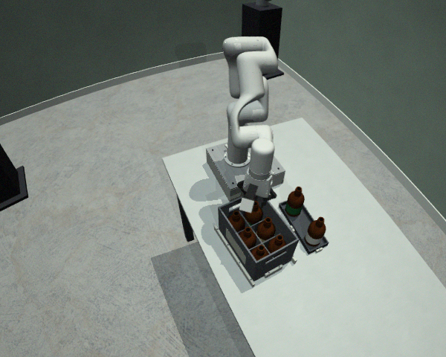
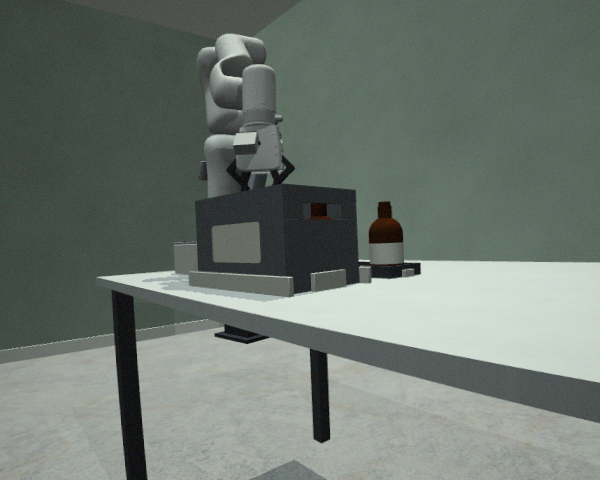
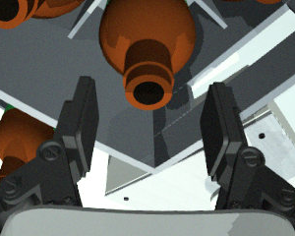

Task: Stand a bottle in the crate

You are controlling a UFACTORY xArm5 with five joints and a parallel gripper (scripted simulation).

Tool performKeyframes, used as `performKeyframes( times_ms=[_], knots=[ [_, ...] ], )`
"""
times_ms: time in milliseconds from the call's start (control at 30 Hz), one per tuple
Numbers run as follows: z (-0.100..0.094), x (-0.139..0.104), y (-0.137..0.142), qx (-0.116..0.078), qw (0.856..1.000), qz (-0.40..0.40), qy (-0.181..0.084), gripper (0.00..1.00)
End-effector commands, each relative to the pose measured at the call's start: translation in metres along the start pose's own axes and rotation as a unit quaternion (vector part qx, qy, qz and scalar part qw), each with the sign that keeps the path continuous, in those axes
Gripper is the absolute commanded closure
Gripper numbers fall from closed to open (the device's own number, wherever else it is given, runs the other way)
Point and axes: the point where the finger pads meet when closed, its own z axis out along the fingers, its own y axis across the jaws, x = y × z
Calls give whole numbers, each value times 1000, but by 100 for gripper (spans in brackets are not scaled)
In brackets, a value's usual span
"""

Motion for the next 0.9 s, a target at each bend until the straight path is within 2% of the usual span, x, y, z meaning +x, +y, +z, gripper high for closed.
performKeyframes(
  times_ms=[0, 367, 867],
  knots=[
    [-9, 1, -1, 1, 1000, 0, 2, 35],
    [-36, 1, 0, 1, 1000, 0, 2, 35],
    [-55, 2, 0, 1, 1000, 0, 2, 35]
  ],
)
